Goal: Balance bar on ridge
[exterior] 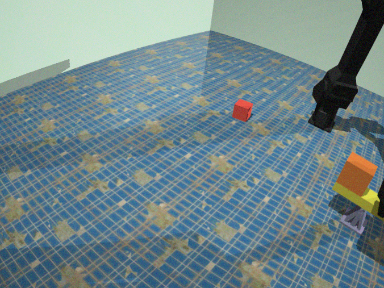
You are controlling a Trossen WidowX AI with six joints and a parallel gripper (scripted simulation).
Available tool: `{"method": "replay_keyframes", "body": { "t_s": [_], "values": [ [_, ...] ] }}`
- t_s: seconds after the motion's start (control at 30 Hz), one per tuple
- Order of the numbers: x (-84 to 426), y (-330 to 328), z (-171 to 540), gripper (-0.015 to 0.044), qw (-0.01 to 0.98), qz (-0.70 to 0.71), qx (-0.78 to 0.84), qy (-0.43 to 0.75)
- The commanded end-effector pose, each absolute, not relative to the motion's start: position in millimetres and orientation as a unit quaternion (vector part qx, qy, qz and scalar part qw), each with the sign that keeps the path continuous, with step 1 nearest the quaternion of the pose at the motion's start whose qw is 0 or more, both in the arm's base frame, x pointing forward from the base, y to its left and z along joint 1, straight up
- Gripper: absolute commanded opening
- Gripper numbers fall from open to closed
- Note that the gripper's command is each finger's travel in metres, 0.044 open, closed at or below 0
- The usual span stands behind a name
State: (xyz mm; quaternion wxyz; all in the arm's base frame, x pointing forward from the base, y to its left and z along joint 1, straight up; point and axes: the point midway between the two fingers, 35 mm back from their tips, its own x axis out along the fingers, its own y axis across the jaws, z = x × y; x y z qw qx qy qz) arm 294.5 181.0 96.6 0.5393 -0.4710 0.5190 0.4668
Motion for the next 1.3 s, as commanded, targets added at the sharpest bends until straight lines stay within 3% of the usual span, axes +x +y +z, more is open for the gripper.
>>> {"method": "replay_keyframes", "body": {
  "t_s": [0.0, 0.17, 1.27],
  "values": [
    [294.5, 181.0, 96.6, 0.0053, 0.539, 0.467, -0.471, 0.519],
    [294.5, 181.0, 96.6, 0.0167, 0.539, 0.467, -0.471, 0.519],
    [294.5, 181.0, 96.6, 0.0171, 0.539, 0.467, -0.471, 0.519]
  ]
}}
